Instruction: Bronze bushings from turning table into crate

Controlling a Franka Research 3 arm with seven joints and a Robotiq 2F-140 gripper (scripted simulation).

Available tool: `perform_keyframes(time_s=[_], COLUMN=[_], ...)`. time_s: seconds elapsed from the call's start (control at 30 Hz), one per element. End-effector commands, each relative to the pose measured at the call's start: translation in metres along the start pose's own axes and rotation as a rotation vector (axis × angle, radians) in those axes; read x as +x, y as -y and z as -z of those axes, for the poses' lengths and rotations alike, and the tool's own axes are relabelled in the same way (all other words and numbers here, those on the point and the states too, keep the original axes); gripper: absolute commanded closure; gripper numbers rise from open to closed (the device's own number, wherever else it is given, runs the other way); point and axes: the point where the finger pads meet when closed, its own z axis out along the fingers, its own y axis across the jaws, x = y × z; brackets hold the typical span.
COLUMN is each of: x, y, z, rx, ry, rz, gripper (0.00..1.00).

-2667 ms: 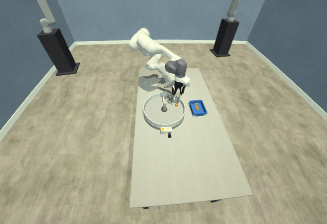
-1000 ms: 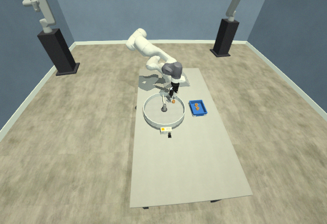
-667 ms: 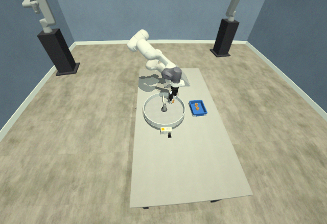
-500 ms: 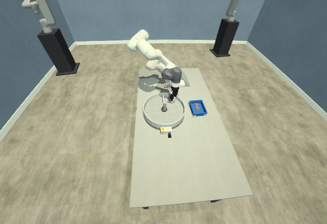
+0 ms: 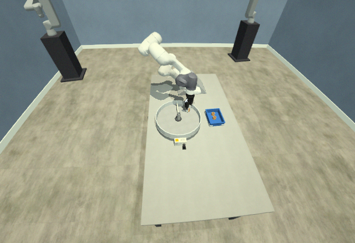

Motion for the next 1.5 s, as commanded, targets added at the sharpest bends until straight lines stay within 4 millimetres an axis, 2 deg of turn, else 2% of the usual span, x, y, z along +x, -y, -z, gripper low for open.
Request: perform_keyframes(time_s=[0.0, 0.57, 0.9, 1.13, 1.4, 1.47], x=[0.002, 0.002, 0.002, 0.001, 0.001, 0.001], y=[-0.002, -0.002, -0.001, -0.001, -0.001, -0.001], z=[0.000, 0.000, 0.012, 0.037, 0.076, 0.076], rx=[-0.001, -0.001, -0.001, -0.001, -0.001, -0.001], ry=[-0.005, -0.005, -0.005, -0.005, -0.005, -0.005], rz=[-0.009, -0.009, -0.009, -0.009, -0.009, -0.009], gripper=[1.00, 1.00, 1.00, 1.00, 1.00, 1.00])
